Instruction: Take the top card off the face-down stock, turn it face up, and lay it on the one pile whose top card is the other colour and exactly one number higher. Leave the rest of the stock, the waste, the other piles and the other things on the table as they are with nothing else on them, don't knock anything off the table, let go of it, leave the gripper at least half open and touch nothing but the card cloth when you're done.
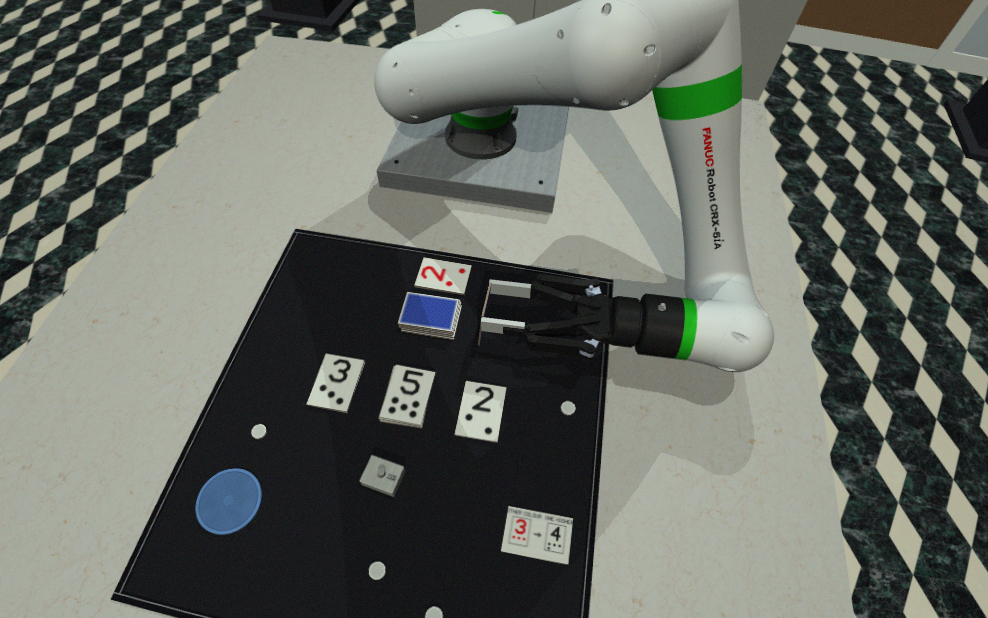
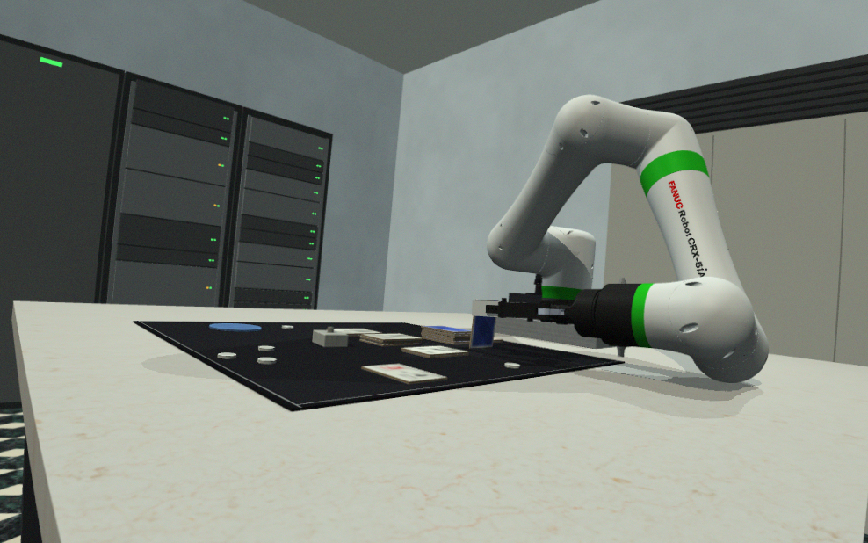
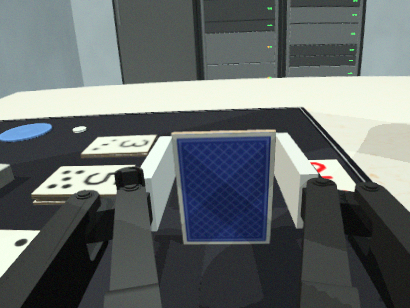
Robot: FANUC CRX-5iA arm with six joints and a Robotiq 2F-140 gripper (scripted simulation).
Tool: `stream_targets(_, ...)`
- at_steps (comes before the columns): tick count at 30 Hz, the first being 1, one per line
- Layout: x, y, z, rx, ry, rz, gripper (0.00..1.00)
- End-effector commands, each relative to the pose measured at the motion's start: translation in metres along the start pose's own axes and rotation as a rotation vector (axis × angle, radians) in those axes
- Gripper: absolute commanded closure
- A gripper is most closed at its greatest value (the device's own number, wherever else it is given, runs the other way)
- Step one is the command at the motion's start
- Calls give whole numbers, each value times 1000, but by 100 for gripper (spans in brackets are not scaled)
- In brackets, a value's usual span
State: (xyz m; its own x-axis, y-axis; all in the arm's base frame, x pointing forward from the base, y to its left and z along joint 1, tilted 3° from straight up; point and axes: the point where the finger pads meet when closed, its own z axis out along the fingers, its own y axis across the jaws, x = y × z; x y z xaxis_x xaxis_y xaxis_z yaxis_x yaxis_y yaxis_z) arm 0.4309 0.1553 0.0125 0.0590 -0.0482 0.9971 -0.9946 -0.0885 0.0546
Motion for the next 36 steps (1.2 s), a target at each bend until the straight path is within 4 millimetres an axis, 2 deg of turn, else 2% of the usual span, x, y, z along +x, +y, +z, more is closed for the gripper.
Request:
stream_targets(1,-4,1,-1,1,9,-6,57)
stream_targets(36,-9,1,-13,1,9,-6,57)
